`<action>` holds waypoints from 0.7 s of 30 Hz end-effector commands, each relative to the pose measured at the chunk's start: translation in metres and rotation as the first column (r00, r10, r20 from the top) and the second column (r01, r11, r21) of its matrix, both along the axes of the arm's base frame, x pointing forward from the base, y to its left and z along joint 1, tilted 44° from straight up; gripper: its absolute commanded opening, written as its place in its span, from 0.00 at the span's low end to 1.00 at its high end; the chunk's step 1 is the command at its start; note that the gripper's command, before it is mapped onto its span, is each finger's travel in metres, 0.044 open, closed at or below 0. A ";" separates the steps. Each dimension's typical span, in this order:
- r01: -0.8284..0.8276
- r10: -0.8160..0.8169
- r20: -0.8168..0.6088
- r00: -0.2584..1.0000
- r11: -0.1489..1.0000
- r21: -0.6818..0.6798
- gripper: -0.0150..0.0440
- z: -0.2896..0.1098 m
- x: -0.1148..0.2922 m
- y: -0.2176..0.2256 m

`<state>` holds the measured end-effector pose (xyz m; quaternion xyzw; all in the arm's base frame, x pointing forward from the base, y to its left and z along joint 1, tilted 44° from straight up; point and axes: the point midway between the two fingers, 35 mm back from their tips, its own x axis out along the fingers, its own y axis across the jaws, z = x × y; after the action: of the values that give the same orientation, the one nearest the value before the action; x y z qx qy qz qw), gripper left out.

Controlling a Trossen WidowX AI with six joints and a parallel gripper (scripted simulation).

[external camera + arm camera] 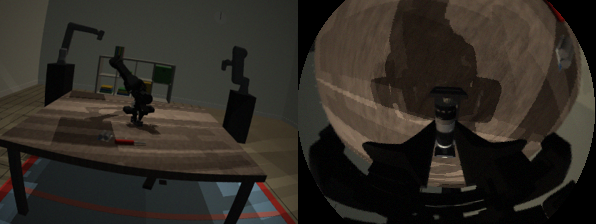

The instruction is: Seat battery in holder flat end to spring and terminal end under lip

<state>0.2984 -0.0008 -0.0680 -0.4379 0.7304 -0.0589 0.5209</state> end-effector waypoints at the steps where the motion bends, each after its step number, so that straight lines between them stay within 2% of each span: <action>1: -0.008 0.008 0.020 1.000 1.000 0.018 0.39 -0.001 0.001 -0.001; 21: -0.028 0.026 0.040 0.999 0.999 0.033 0.39 0.003 -0.006 -0.005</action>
<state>0.2951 -0.0037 -0.0660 -0.4382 0.7148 -0.0489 0.5429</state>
